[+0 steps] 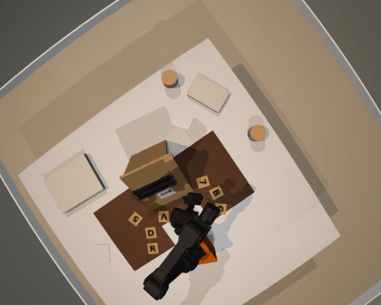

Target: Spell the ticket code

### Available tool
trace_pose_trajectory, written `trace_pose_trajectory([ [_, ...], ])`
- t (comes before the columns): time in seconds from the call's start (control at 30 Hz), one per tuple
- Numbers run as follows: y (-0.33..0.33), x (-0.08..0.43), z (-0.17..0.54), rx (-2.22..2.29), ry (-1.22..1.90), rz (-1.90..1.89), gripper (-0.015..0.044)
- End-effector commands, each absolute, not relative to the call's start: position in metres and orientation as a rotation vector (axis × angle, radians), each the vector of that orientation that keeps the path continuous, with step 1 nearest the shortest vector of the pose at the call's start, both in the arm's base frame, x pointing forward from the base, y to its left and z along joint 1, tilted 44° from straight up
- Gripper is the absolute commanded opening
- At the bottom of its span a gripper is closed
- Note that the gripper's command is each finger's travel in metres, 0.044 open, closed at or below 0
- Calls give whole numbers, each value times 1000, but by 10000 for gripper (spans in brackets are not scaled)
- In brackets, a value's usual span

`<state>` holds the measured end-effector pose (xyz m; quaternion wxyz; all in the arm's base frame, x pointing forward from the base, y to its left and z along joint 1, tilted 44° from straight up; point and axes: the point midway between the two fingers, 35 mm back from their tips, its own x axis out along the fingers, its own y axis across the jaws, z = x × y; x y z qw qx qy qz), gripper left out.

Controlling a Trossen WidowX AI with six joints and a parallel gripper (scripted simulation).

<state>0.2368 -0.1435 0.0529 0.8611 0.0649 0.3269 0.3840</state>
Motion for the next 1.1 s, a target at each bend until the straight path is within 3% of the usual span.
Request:
trace_pose_trajectory([
  [0.0,-141,226,-20,692,1096,584,340],
  [0.53,-134,204,-100,1269,1516,66,340],
  [1.07,-122,178,-177,1714,1738,-727,340],
])
